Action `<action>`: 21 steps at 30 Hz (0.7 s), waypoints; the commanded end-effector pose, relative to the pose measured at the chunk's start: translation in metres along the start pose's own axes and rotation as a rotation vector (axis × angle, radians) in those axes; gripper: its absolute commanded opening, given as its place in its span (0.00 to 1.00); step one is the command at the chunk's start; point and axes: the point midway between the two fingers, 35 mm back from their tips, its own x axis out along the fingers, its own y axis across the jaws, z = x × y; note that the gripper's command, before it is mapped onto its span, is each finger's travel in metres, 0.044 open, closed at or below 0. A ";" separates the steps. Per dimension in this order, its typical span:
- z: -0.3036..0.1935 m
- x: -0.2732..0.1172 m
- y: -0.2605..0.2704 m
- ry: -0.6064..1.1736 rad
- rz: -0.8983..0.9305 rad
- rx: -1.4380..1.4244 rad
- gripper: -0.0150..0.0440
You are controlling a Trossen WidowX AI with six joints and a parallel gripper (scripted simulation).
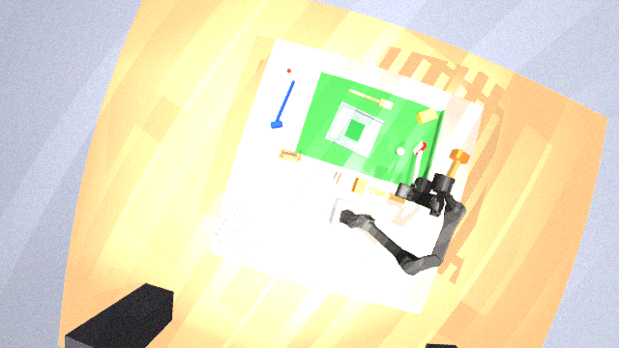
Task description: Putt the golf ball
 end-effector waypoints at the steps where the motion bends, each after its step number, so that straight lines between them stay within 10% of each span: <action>1: -0.006 0.001 -0.005 0.008 -0.014 0.026 0.25; 21: -0.008 0.042 -0.006 0.059 -0.018 0.097 0.25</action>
